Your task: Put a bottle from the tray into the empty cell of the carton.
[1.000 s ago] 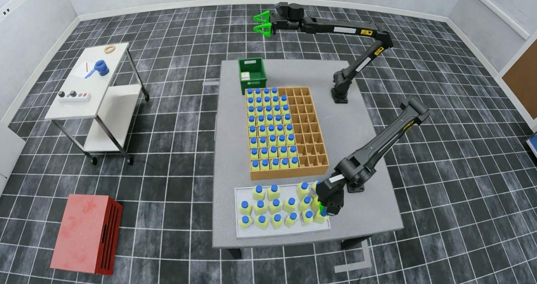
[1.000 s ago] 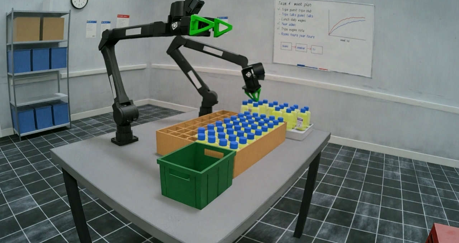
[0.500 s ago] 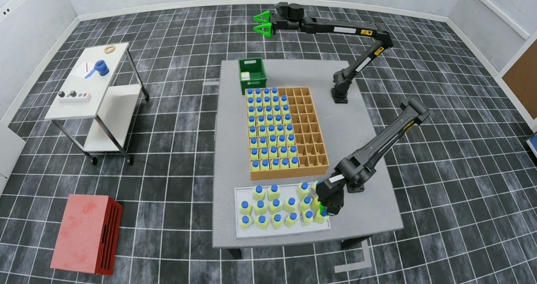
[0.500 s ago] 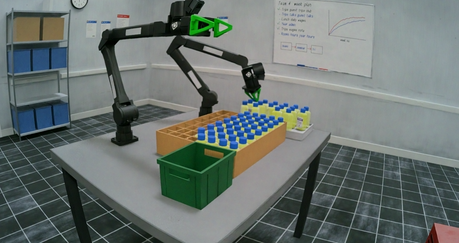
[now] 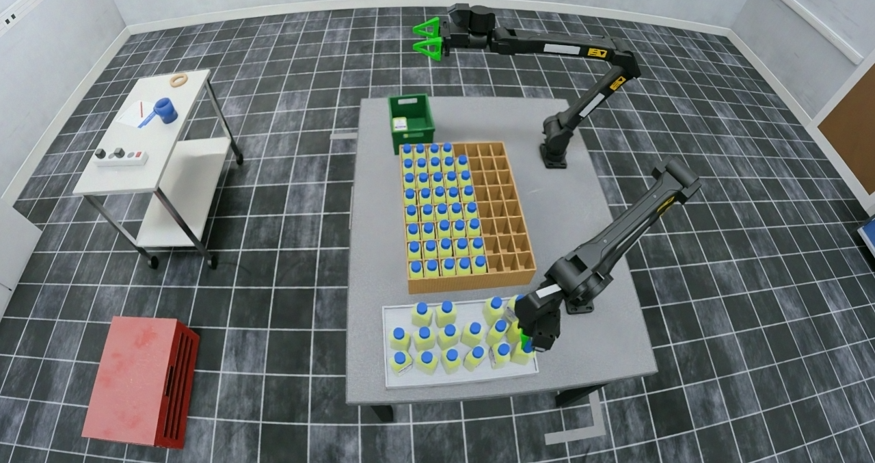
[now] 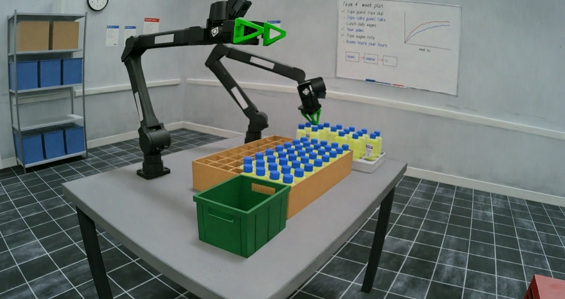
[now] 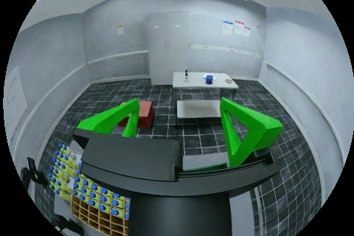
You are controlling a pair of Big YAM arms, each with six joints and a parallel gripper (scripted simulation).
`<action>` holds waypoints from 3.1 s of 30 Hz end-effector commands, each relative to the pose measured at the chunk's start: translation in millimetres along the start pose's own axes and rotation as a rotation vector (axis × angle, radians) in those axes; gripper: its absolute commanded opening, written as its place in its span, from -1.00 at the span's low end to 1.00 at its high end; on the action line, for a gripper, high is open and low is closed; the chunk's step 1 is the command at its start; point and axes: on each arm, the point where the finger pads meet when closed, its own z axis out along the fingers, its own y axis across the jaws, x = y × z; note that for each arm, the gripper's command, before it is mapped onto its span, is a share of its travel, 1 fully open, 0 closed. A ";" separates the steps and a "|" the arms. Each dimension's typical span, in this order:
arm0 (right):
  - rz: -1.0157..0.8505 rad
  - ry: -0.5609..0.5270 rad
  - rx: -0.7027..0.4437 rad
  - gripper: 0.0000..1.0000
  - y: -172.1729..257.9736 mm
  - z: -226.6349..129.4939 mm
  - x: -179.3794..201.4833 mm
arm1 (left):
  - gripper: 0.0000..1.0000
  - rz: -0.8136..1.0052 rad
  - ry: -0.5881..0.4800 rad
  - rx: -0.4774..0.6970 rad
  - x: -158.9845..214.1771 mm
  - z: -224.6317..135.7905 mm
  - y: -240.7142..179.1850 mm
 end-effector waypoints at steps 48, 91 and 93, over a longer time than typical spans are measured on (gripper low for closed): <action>-0.002 -0.081 0.004 1.00 -2.7 5.5 -47.7 | -0.42 -0.023 -0.061 0.046 -31.8 -30.9 -14.1; -0.002 -0.081 0.004 1.00 -2.7 5.5 -47.7 | -0.42 -0.027 -0.072 0.050 -69.5 -106.6 -13.4; -0.002 -0.081 0.004 1.00 -2.7 5.5 -47.7 | -0.42 -0.023 -0.062 0.042 -71.8 -109.7 -14.0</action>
